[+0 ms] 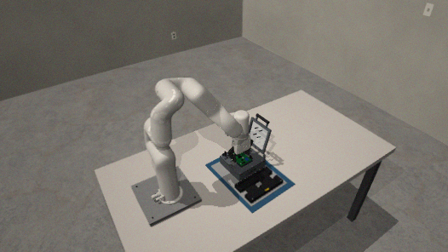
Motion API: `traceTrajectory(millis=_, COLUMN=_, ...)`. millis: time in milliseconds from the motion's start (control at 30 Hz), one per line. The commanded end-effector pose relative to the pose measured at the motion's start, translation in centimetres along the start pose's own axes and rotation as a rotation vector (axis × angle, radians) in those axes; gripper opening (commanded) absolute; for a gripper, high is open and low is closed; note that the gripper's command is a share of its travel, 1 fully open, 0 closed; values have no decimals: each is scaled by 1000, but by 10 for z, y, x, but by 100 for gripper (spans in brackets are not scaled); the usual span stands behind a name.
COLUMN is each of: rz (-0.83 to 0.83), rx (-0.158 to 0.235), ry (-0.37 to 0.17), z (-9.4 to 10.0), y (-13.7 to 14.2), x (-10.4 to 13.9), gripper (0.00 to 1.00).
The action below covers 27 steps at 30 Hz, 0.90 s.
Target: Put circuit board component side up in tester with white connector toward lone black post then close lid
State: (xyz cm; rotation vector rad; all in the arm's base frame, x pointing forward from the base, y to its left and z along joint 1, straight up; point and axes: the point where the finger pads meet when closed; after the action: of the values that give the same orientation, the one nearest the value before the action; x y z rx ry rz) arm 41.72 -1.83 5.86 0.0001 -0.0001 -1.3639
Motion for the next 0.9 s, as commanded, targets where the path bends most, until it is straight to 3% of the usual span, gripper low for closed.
traceTrajectory(millis=0, rz=0, rx=4, ry=-1, z=1, y=1, x=0, gripper=100)
traceTrajectory(millis=867, rz=0, rx=4, ry=-1, z=9, y=1, x=0, gripper=100)
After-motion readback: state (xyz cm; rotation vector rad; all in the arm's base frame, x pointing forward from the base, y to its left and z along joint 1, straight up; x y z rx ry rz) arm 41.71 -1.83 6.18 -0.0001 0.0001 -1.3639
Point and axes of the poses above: the point where the finger pads meet when closed, its own z axis back along the fingers, its own y axis across the jaws, x = y × z, and after that the axes turned 9 degrees about z, right-handed
